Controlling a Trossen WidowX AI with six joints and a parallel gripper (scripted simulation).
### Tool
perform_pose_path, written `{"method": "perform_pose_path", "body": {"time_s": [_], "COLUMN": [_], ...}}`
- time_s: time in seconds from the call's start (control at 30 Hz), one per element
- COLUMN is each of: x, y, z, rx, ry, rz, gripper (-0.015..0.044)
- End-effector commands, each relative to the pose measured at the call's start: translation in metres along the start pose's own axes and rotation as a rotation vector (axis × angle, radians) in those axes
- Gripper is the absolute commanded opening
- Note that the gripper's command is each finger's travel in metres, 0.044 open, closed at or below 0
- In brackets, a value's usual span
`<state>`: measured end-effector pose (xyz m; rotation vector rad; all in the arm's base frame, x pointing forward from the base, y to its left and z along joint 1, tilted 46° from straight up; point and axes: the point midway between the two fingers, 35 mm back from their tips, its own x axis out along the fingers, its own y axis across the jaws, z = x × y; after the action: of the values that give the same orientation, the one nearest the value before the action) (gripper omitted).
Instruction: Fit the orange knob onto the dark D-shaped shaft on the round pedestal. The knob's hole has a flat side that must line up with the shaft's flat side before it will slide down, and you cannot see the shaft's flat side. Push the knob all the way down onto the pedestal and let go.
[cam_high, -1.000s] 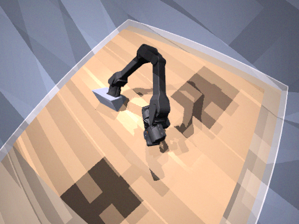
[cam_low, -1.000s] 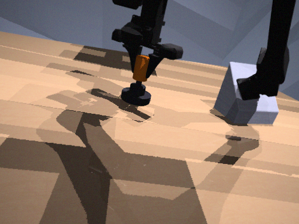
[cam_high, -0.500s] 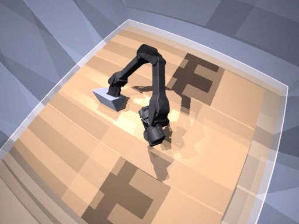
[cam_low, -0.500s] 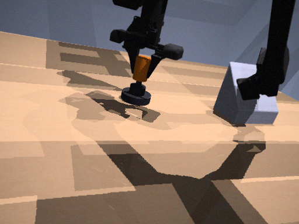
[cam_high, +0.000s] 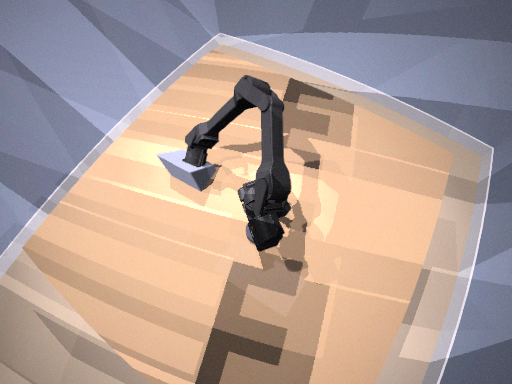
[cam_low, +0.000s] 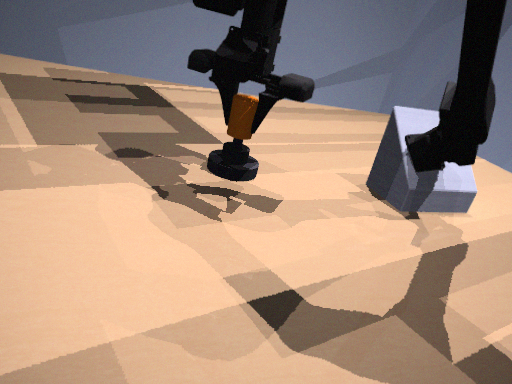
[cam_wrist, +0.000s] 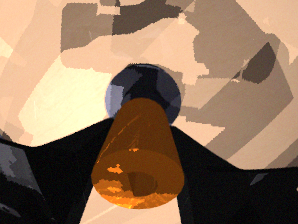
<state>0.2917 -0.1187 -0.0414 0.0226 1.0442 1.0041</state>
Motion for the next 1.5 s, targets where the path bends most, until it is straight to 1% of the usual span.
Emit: {"method": "perform_pose_path", "body": {"time_s": [0.0, 0.97, 1.17, 1.23, 1.4, 1.47], "x": [0.0012, 0.0034, -0.0018, -0.0018, -0.0004, 0.0009], "y": [-0.0004, 0.0003, -0.0001, -0.0002, -0.0008, -0.0004], "z": [-0.0003, 0.0009, 0.0005, 0.0005, -0.0008, -0.0015], "rx": [-0.003, -0.003, -0.003, -0.030, -0.202, -0.213], "ry": [0.000, 0.000, 0.000, 0.000, 0.000, 0.000], "rz": [0.000, 0.000, 0.000, 0.000, 0.000, 0.000], "gripper": [0.0000, 0.0000, 0.0000, 0.0000, 0.0000, 0.0000]}}
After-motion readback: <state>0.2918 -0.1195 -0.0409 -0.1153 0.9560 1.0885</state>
